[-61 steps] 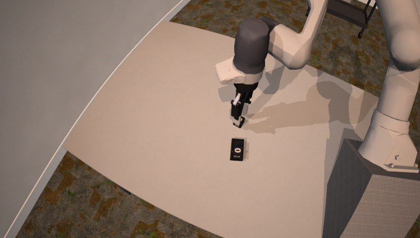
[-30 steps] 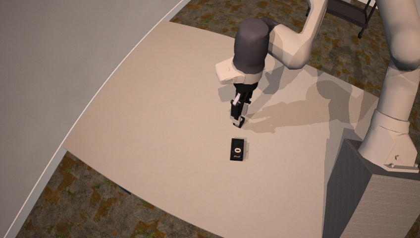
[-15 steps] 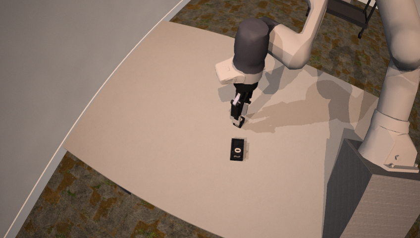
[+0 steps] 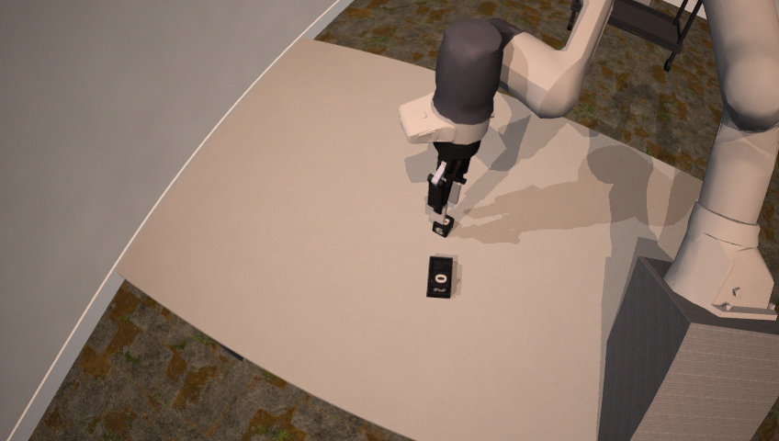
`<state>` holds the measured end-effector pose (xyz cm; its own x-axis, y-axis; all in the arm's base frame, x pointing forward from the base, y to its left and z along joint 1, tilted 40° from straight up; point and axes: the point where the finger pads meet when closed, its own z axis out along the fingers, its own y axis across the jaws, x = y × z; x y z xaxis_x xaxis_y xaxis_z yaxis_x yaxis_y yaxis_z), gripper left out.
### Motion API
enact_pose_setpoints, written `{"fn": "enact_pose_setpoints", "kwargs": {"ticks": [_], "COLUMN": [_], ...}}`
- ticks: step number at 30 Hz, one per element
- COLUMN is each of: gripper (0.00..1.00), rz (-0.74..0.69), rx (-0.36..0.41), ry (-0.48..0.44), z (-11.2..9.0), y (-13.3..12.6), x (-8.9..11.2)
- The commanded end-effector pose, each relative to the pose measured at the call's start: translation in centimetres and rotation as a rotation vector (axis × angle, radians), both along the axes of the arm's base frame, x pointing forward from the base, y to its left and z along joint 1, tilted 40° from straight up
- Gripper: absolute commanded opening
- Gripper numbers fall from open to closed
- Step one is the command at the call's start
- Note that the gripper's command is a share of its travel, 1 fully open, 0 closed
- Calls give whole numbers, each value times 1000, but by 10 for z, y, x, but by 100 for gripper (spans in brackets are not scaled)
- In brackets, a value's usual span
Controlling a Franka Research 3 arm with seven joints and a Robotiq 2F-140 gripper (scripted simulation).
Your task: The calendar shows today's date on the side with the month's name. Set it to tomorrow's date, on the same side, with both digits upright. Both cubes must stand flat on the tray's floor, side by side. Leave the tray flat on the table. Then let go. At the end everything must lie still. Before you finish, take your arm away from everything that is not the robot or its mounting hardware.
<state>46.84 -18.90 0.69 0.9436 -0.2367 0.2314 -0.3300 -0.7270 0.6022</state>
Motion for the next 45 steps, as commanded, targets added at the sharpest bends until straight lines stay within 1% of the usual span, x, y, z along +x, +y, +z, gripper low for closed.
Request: {"fn": "enact_pose_setpoints", "kwargs": {"ticks": [1,12,14,17,21,23,29,32,35,41,45], "gripper": [29,29,29,29,29,29,29,29,29,29,29], "rz": [4,13,35,92,159,162,170,208,266,314,320], "rx": [0,-9,-31,-67,-85,-85,-94,-129,-160,-170,-170], "ry": [13,1,-30,-101,-174,-178,-186,-230,-301,-361,-368], "z": [7,10,10,10,9,8,7,6,6,6,5], "y": [7,8,6,5,9,10,9,6,6,9,10], "x": [-2,-2,-2,-3,-5,-8,-10,-12,-13,-12,-13]}}
